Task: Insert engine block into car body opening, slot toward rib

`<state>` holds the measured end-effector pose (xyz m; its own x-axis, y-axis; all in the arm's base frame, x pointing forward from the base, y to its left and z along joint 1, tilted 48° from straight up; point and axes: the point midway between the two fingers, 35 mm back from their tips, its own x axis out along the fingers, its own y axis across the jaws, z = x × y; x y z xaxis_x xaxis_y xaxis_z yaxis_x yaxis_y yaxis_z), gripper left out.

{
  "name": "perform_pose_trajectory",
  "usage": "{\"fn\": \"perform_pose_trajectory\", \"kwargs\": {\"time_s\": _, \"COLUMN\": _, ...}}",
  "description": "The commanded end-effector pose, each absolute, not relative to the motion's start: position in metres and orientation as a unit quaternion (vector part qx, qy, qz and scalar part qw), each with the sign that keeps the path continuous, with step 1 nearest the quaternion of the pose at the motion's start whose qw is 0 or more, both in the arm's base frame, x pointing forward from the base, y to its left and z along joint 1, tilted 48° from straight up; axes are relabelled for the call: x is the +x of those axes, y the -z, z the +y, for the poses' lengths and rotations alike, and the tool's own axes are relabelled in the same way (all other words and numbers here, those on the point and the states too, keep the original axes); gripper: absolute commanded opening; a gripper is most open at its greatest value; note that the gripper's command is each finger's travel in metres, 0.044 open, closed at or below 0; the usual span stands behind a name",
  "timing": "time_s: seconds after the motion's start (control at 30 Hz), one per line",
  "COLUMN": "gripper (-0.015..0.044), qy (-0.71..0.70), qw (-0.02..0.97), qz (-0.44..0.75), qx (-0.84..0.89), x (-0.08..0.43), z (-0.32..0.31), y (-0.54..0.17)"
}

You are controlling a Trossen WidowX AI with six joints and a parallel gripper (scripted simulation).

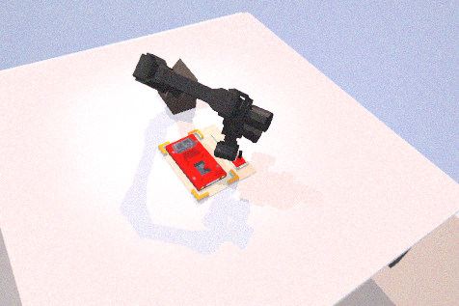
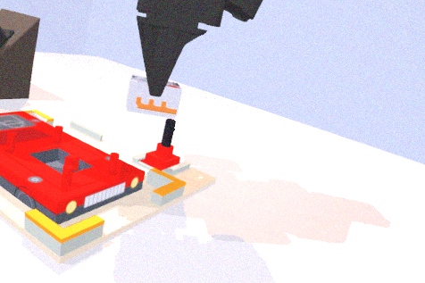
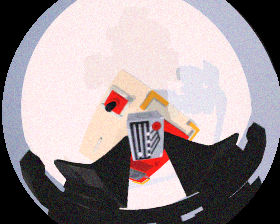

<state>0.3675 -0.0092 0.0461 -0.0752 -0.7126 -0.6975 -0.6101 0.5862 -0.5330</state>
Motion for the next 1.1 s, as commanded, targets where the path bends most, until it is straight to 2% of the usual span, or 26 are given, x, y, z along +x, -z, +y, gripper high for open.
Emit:
{"fn": "perform_pose_trajectory", "kwargs": {"time_s": 0.0, "gripper": 0.0000, "qy": 0.084, "qw": 0.527, "qz": 0.727, "qx": -0.431, "x": 0.362, "z": -0.019, "y": -0.051}}
{"fn": "perform_pose_trajectory", "kwargs": {"time_s": 0.83, "gripper": 0.0000, "qy": 0.300, "qw": 0.624, "qz": 0.671, "qx": -0.265, "x": 0.324, "z": -0.079, "y": -0.076}}
{"fn": "perform_pose_trajectory", "kwargs": {"time_s": 1.03, "gripper": 0.0157, "qy": 0.311, "qw": 0.628, "qz": 0.666, "qx": -0.255, "x": 0.324, "z": -0.079, "y": -0.076}}
{"fn": "perform_pose_trajectory", "kwargs": {"time_s": 1.07, "gripper": 0.0159, "qy": 0.311, "qw": 0.628, "qz": 0.666, "qx": -0.255, "x": 0.324, "z": -0.079, "y": -0.076}}
